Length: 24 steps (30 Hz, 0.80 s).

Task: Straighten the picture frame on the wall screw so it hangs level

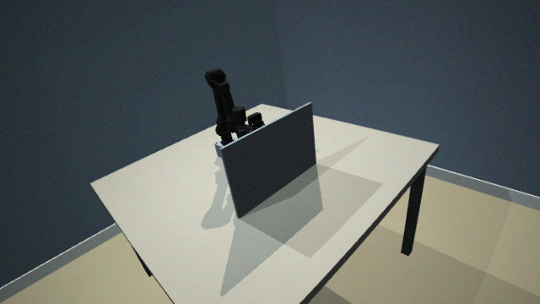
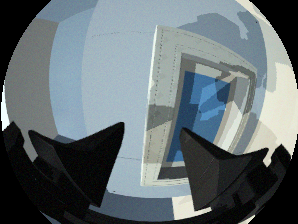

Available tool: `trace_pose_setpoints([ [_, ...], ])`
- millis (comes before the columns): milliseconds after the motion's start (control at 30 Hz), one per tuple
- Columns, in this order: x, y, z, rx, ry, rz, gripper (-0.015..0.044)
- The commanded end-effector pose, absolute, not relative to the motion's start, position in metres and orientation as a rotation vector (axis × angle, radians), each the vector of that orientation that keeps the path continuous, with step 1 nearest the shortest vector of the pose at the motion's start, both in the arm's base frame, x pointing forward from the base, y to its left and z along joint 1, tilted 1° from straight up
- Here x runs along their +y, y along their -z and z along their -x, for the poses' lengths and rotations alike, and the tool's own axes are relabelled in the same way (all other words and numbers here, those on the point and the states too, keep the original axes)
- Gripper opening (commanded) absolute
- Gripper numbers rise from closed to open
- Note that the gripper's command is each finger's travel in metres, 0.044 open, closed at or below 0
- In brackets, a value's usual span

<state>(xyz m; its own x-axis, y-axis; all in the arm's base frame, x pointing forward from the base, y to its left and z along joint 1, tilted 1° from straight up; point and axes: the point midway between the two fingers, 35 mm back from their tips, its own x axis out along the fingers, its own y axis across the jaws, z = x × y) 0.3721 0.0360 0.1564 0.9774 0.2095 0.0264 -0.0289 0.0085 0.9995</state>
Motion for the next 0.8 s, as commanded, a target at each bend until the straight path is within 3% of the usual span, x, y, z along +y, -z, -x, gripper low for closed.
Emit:
trace_pose_setpoints([
  [0, 0.031, -0.159, -0.354, 0.156, -0.184, -1.577, 0.026],
  [300, 0.017, -0.151, -0.282, 0.197, -0.166, -1.668, 0.026],
  [767, -0.004, -0.177, -0.253, 0.178, -0.198, -1.652, 0.026],
])
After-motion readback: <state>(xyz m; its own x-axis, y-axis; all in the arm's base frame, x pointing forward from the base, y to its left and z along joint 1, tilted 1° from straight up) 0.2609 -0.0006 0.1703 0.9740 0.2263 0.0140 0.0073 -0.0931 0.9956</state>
